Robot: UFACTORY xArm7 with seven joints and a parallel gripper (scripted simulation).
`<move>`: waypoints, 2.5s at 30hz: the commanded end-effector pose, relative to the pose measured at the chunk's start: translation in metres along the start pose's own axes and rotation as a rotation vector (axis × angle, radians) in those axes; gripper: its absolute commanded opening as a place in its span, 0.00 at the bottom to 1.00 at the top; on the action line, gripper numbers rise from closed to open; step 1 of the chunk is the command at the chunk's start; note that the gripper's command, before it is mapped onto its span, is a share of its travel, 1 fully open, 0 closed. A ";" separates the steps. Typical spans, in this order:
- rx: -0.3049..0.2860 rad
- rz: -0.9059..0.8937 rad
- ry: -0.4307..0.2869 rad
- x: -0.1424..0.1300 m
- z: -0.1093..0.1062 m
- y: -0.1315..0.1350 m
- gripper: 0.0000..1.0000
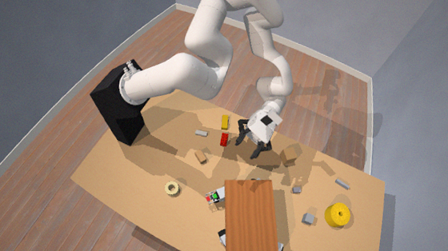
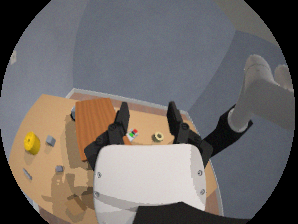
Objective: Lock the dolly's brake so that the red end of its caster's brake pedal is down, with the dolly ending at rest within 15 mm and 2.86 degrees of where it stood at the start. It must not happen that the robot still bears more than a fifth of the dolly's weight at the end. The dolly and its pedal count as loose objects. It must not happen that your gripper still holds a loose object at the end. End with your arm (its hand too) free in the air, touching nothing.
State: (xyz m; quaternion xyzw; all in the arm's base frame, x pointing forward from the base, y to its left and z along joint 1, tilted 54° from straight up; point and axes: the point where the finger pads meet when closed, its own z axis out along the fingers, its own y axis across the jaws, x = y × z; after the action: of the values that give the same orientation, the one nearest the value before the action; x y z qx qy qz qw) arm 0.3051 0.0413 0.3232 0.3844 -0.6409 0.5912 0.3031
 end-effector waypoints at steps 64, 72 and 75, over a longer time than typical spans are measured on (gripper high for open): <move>-0.801 0.537 -1.134 -0.125 0.007 0.011 0.00; -0.869 0.620 -1.200 -0.128 0.008 0.004 0.00; -0.938 0.709 -1.258 -0.130 0.011 -0.003 0.00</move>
State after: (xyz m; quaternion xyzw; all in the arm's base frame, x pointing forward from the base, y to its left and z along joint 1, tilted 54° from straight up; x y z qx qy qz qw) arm 0.3688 0.0508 0.2119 0.2876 -0.9455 0.0379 -0.1478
